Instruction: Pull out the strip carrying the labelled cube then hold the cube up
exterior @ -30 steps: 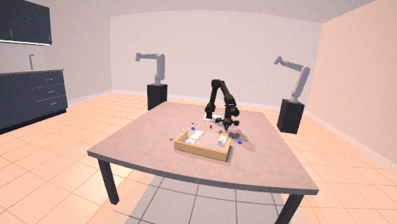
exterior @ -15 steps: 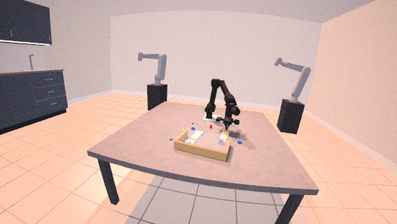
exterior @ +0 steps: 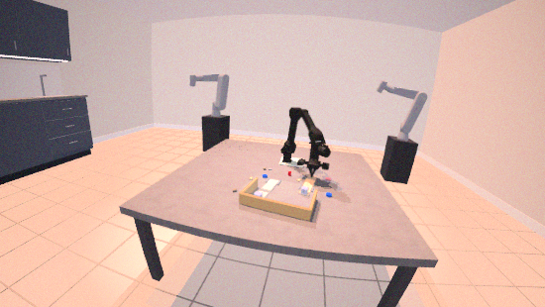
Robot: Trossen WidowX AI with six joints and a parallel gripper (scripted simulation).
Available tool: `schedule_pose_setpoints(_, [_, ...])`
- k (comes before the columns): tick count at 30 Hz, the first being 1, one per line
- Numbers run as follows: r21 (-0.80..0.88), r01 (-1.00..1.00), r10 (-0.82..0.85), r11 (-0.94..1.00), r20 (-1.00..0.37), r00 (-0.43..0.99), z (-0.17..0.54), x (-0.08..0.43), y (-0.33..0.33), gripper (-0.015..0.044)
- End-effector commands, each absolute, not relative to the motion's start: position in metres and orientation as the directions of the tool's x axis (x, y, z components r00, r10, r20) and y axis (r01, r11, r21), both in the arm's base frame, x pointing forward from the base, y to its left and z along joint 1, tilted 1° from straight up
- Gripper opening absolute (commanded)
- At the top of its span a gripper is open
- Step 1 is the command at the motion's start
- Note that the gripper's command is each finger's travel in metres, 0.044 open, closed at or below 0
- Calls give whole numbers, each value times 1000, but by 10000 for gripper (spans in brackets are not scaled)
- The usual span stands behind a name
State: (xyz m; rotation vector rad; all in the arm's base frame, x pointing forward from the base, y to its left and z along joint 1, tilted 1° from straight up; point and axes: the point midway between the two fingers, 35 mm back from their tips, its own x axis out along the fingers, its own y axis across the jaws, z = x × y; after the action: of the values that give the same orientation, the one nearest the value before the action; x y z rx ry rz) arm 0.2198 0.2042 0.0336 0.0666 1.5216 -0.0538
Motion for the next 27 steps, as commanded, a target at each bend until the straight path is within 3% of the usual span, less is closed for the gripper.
schedule_pose_setpoints(1, [-5, 80, -6, 997, -1000, 21, 27, 207, 201, 0])
schedule_pose_setpoints(14, [-5, 80, -6, 997, -1000, 20, 26, 194, 202, 0])
schedule_pose_setpoints(19, [-3, 79, -5, 997, -1000, 22, 72, 202, 206, 0])
schedule_pose_setpoints(24, [-4, 80, -6, 997, -1000, 21, 75, 202, 206, 0])
schedule_pose_setpoints(27, [-3, 145, -6, 989, -1000, 22, 74, 219, 205, 79])
